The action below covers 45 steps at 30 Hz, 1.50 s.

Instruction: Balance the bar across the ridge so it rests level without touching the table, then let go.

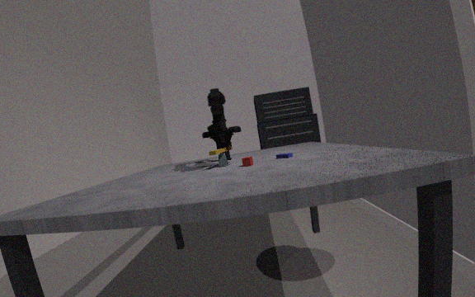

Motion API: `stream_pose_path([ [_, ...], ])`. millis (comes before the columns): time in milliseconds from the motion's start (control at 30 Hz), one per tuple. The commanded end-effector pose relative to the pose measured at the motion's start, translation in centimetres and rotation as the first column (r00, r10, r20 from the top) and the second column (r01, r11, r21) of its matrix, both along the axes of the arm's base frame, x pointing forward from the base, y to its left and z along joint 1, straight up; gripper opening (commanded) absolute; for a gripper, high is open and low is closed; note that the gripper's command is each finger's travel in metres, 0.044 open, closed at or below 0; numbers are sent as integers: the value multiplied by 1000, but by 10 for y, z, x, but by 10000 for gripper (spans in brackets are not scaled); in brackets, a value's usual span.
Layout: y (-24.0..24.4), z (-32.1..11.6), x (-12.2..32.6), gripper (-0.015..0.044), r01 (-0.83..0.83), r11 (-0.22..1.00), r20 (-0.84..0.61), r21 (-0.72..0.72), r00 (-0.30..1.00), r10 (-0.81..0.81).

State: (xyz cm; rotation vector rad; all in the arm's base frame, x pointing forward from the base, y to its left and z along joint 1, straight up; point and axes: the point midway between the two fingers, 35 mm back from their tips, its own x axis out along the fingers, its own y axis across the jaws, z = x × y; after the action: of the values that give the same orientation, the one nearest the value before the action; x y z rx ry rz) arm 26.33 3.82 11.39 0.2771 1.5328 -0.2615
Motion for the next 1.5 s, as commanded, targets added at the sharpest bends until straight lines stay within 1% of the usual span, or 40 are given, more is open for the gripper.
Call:
stream_pose_path([
  [0,0,0,1,0,-2,1000,3,-3,1000,2],
  [1467,0,-4,1,0,-2,1000,3,-3,1000,2],
])
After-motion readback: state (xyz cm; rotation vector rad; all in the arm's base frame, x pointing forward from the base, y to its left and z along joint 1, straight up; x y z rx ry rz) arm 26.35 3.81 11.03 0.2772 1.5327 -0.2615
